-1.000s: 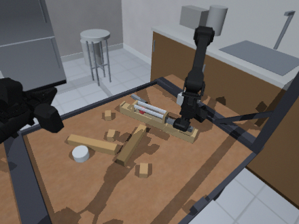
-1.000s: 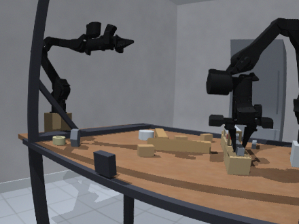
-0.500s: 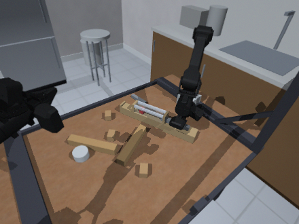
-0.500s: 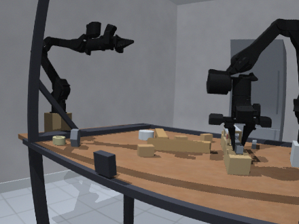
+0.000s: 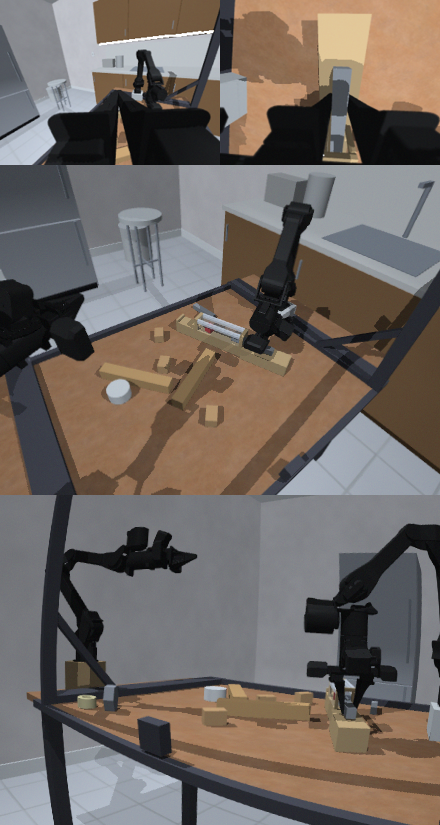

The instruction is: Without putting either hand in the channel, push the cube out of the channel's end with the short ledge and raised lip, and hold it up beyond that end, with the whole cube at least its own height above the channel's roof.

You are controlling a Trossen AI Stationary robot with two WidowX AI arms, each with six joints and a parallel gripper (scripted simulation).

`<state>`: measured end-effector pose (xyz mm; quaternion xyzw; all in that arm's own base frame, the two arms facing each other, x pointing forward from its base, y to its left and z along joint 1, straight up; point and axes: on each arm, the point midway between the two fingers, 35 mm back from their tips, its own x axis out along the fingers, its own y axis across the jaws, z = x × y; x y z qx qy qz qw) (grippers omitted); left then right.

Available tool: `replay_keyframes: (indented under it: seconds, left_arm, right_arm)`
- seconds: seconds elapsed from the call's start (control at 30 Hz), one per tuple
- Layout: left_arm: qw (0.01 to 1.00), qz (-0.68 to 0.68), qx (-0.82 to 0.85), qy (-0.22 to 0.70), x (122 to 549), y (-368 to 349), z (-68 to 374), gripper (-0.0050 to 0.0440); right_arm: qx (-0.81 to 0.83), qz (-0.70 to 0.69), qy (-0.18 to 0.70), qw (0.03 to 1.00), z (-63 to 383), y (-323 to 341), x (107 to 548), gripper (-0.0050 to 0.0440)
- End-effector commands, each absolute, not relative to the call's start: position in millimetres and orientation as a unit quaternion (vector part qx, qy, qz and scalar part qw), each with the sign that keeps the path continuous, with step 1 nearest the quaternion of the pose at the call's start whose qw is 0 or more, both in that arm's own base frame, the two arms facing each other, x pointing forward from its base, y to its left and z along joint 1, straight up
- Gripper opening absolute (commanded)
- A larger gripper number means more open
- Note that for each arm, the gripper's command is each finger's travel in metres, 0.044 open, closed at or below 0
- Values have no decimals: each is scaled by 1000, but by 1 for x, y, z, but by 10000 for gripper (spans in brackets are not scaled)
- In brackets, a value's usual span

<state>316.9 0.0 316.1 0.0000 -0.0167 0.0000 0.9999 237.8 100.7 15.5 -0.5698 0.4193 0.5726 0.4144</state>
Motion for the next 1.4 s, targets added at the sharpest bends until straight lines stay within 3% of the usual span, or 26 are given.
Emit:
replay_keyframes:
  seconds: [0.0,0.5,0.53,1.37]
  left_arm:
    - [1000,0,0,-25,316,0,323,0]
    - [1000,0,0,-25,316,0,323,0]
    - [1000,0,0,-25,316,0,323,0]
    - [1000,0,0,-25,316,0,323,0]
  right_arm:
    - [-578,564,412,422,22,95,245,0]
    - [-578,564,412,421,22,85,248,0]
    - [-578,564,412,421,22,85,248,157]
    - [-579,563,412,422,31,85,249,157]
